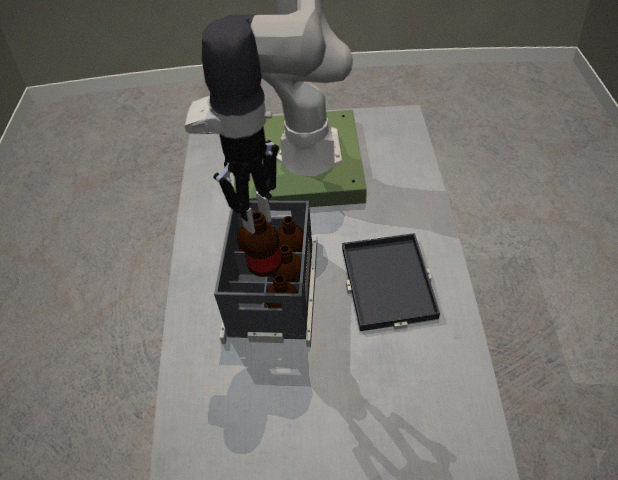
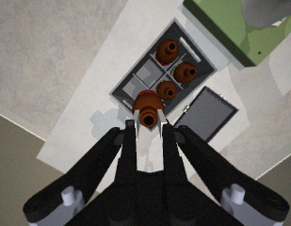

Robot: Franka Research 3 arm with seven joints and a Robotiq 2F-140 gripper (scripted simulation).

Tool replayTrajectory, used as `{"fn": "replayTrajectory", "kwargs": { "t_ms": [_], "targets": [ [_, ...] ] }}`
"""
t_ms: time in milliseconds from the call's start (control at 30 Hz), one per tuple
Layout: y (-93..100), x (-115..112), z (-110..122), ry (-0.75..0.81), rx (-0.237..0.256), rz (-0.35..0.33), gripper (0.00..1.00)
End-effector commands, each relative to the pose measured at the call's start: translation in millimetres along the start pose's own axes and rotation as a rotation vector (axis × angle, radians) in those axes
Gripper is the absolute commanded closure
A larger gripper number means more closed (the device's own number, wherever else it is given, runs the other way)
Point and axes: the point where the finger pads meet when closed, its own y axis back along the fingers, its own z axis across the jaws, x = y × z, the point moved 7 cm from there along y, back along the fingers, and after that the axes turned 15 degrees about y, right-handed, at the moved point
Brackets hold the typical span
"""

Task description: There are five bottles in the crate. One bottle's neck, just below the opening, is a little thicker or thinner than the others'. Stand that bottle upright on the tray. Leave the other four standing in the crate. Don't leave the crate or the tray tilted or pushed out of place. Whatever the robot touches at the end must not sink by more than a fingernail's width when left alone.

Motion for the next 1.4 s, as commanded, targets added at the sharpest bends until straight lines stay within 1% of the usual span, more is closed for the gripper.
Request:
{"fn": "replayTrajectory", "kwargs": {
  "t_ms": [0, 167, 667, 733, 1233, 1367],
  "targets": [
    [2.1, -7.1, 4.7, -0.018, 0.006, -0.005, 0.90],
    [2.0, -11.1, 9.3, -0.018, 0.006, -0.005, 0.90],
    [2.0, -34.8, 36.0, -0.018, 0.006, -0.005, 0.90],
    [2.0, -34.8, 36.0, -0.018, 0.006, -0.005, 0.90],
    [1.9, -63.5, 68.3, -0.018, 0.006, -0.005, 0.90],
    [1.9, -67.3, 72.7, -0.018, 0.006, -0.005, 0.90]
  ]
}}
